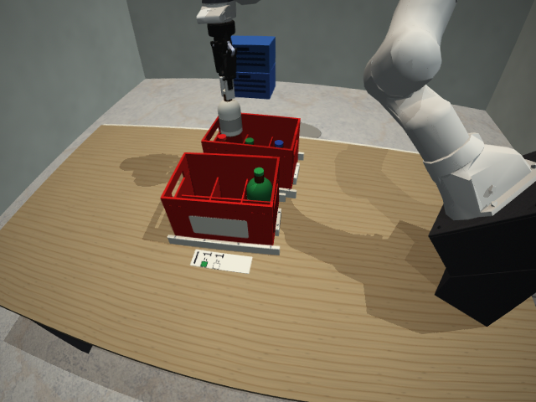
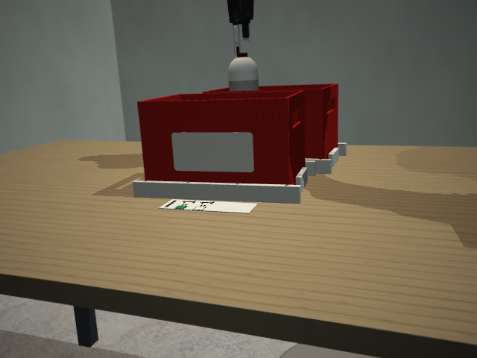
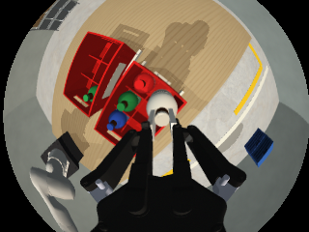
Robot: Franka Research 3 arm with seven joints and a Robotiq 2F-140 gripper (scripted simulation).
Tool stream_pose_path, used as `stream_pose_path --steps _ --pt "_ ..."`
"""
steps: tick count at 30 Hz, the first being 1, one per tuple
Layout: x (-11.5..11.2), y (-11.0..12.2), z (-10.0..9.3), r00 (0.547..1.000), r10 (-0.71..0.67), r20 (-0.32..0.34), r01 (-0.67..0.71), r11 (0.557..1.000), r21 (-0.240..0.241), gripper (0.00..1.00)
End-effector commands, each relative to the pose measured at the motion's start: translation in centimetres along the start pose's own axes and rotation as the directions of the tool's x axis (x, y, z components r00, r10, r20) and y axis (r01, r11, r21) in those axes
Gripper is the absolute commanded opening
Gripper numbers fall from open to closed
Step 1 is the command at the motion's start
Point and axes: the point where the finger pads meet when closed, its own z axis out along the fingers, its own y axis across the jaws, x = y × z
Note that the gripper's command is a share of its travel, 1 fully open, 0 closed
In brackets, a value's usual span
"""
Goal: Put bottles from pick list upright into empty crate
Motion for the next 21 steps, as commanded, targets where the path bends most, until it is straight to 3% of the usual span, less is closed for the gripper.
stream_pose_path --steps 1,21 --pt "0.0 0.1 -0.8 1.0 -0.008 -0.003 0.008 1.0 -0.001 0.0" --pt "0.0 0.1 -3.8 1.0 -0.008 -0.003 0.008 1.0 -0.001 0.0"
